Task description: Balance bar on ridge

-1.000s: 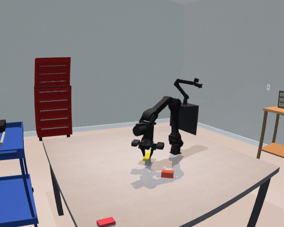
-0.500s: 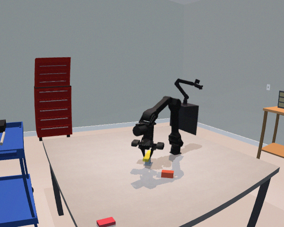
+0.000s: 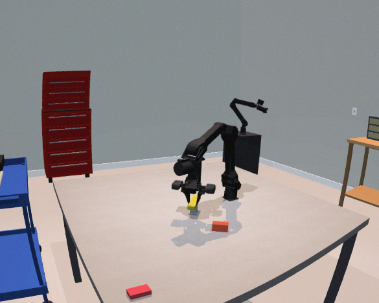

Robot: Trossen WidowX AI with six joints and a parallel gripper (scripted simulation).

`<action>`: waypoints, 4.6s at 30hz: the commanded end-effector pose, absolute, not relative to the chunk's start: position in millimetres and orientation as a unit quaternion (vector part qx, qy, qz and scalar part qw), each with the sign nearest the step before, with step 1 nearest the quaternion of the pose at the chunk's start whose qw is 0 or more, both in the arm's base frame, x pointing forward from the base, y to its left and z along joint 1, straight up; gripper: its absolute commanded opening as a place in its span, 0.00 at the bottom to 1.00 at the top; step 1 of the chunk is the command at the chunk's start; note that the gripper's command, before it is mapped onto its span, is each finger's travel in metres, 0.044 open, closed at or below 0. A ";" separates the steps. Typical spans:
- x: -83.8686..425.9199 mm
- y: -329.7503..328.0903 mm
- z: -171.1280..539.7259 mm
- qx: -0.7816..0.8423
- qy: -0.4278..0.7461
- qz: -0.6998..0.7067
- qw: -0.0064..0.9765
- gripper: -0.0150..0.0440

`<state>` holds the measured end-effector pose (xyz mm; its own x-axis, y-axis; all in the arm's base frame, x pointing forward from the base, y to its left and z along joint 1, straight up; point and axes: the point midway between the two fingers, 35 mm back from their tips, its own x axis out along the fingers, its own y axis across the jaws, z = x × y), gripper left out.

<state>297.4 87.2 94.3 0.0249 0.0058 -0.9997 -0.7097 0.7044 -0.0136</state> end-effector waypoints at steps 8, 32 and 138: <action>297.4 87.1 94.3 -0.273 0.644 0.270 0.662 0.25; 297.4 87.1 94.3 -0.273 0.644 0.270 0.662 0.54; 295.0 86.5 194.2 -0.273 0.644 0.270 0.662 1.00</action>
